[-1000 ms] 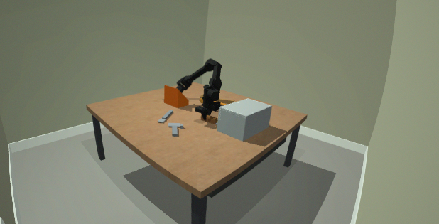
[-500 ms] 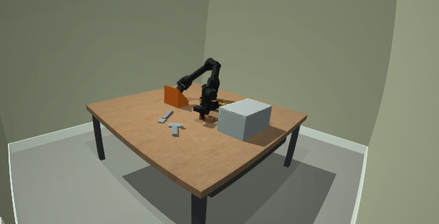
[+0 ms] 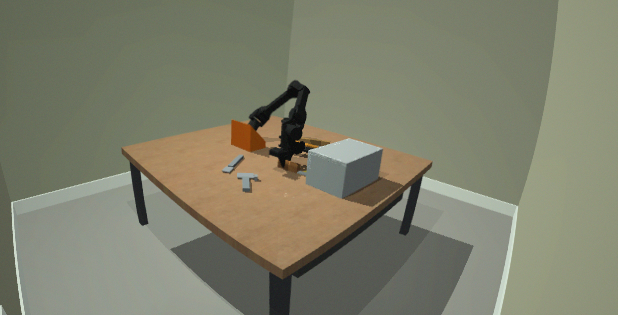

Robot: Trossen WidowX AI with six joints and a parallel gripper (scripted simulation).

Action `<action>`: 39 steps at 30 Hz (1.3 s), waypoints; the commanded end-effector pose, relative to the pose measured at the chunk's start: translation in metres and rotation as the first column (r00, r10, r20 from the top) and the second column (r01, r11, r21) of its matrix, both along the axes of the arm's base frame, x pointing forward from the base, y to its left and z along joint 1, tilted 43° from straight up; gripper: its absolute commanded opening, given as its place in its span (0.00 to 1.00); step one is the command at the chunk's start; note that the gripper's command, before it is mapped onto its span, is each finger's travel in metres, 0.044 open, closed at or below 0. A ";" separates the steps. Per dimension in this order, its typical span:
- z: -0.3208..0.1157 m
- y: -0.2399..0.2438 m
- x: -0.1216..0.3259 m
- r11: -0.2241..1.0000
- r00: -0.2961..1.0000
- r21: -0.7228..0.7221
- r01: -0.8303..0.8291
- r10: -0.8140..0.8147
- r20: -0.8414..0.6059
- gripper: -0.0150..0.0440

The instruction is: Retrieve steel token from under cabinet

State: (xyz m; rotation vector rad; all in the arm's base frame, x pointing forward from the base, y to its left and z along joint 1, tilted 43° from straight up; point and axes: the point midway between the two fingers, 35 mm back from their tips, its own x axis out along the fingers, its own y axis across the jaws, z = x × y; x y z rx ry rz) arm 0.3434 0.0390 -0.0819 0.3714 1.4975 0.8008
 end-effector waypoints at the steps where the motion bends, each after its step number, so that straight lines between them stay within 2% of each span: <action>1: -0.001 -0.001 -0.006 1.000 1.000 0.001 -0.002 0.002 -0.002 0.25; 39: -0.006 -0.013 -0.048 1.000 1.000 -0.001 -0.002 0.002 -0.004 0.25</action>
